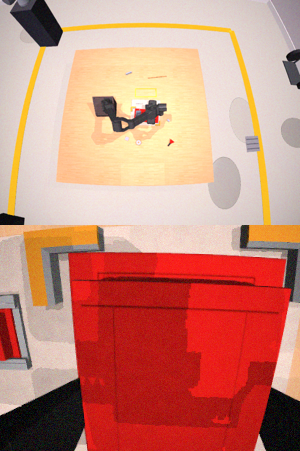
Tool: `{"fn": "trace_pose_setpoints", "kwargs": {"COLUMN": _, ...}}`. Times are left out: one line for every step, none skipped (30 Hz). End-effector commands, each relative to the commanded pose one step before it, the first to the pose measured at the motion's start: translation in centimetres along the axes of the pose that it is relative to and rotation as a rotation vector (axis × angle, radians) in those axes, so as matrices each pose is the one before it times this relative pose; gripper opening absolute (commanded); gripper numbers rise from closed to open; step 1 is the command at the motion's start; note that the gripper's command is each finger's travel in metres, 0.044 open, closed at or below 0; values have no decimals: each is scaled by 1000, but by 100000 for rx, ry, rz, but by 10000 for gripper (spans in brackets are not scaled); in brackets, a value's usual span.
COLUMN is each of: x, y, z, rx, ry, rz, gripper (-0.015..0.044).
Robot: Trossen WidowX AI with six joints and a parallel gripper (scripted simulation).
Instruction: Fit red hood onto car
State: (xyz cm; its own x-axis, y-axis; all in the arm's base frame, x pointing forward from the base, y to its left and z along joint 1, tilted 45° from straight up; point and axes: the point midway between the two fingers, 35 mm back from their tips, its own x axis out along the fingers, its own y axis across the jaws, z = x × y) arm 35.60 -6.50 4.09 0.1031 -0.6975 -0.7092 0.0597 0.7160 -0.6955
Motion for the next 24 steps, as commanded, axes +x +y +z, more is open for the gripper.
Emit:
{"fn": "trace_pose_setpoints", "kwargs": {"x": 279, "y": -22, "z": -121, "rx": -588, "ry": 377, "rz": -241, "gripper": 0}}
{"fn": "trace_pose_setpoints", "kwargs": {"x": 40, "y": 0, "z": -1, "rx": 0, "ry": 0, "rz": -1, "gripper": 0}}
{"fn": "trace_pose_setpoints", "kwargs": {"x": 40, "y": 0, "z": -1, "rx": 0, "ry": 0, "rz": -1, "gripper": 0}}
{"fn": "trace_pose_setpoints", "kwargs": {"x": 40, "y": 0, "z": -1, "rx": 0, "ry": 0, "rz": -1, "gripper": 0}}
{"fn": "trace_pose_setpoints", "kwargs": {"x": 40, "y": 0, "z": -1, "rx": 0, "ry": 0, "rz": -1, "gripper": 0}}
{"fn": "trace_pose_setpoints", "kwargs": {"x": 40, "y": 0, "z": -1, "rx": 0, "ry": 0, "rz": -1, "gripper": 0}}
{"fn": "trace_pose_setpoints", "kwargs": {"x": 40, "y": 0, "z": -1, "rx": 0, "ry": 0, "rz": -1, "gripper": 0}}
{"fn": "trace_pose_setpoints", "kwargs": {"x": 40, "y": 0, "z": -1, "rx": 0, "ry": 0, "rz": -1, "gripper": 0}}
{"fn": "trace_pose_setpoints", "kwargs": {"x": 40, "y": 0, "z": -1, "rx": 0, "ry": 0, "rz": -1, "gripper": 0}}
{"fn": "trace_pose_setpoints", "kwargs": {"x": 40, "y": 0, "z": -1, "rx": 0, "ry": 0, "rz": -1, "gripper": 0}}
{"fn": "trace_pose_setpoints", "kwargs": {"x": 40, "y": 0, "z": -1, "rx": 0, "ry": 0, "rz": -1, "gripper": 0}}
{"fn": "trace_pose_setpoints", "kwargs": {"x": 40, "y": 0, "z": -1, "rx": 0, "ry": 0, "rz": -2, "gripper": 0}}
{"fn": "trace_pose_setpoints", "kwargs": {"x": 40, "y": 0, "z": -1, "rx": 0, "ry": 0, "rz": -2, "gripper": 0}}
{"fn": "trace_pose_setpoints", "kwargs": {"x": 40, "y": 0, "z": -1, "rx": 0, "ry": 0, "rz": -2, "gripper": 0}}
{"fn": "trace_pose_setpoints", "kwargs": {"x": 40, "y": 0, "z": -1, "rx": 0, "ry": 0, "rz": -2, "gripper": 0}}
{"fn": "trace_pose_setpoints", "kwargs": {"x": 40, "y": -1, "z": -1, "rx": -3, "ry": 1, "rz": -2, "gripper": 0}}
{"fn": "trace_pose_setpoints", "kwargs": {"x": 40, "y": -1, "z": -1, "rx": -3, "ry": 1, "rz": -2, "gripper": 0}}
{"fn": "trace_pose_setpoints", "kwargs": {"x": 40, "y": -1, "z": 0, "rx": -8, "ry": 1, "rz": -2, "gripper": 0}}
{"fn": "trace_pose_setpoints", "kwargs": {"x": 40, "y": -1, "z": 0, "rx": -8, "ry": 1, "rz": -2, "gripper": 0}}
{"fn": "trace_pose_setpoints", "kwargs": {"x": 42, "y": -1, "z": 1, "rx": -14, "ry": 1, "rz": -3, "gripper": 0}}
{"fn": "trace_pose_setpoints", "kwargs": {"x": 42, "y": -1, "z": 2, "rx": -17, "ry": 1, "rz": -3, "gripper": 0}}
{"fn": "trace_pose_setpoints", "kwargs": {"x": 42, "y": -1, "z": 2, "rx": -21, "ry": 1, "rz": -3, "gripper": 0}}
{"fn": "trace_pose_setpoints", "kwargs": {"x": 42, "y": -1, "z": 4, "rx": -25, "ry": 1, "rz": -2, "gripper": 0}}
{"fn": "trace_pose_setpoints", "kwargs": {"x": 42, "y": -1, "z": 5, "rx": -29, "ry": 1, "rz": -2, "gripper": 0}}
